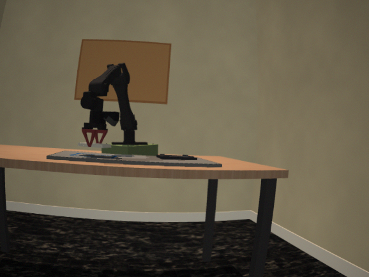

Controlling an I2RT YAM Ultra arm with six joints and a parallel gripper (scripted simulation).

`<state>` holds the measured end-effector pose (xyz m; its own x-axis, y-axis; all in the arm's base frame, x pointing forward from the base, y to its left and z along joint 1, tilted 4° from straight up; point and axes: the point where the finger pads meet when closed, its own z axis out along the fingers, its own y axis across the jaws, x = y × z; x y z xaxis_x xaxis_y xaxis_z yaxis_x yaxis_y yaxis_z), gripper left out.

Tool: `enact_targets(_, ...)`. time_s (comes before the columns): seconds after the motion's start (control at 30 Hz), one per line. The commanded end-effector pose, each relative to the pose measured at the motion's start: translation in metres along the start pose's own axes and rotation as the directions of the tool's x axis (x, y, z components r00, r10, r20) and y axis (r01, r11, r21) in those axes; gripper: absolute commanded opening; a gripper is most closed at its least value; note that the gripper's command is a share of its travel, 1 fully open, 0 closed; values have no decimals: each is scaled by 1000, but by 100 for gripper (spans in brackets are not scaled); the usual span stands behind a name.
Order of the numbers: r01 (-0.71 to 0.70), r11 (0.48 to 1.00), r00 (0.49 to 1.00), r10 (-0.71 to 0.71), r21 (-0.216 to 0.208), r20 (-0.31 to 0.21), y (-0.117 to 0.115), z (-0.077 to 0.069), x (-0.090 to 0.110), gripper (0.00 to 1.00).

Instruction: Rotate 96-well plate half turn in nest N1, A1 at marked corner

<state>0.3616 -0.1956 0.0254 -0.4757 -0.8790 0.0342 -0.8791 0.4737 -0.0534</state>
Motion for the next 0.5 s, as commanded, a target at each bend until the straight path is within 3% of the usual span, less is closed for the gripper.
enact_targets(0.0, 0, 1000, 1000, 0, 19, 6, -4, -4, -1, 0)
enact_targets(0.47, 0, 1000, 1000, 0, 19, 6, -4, 5, -1, 0)
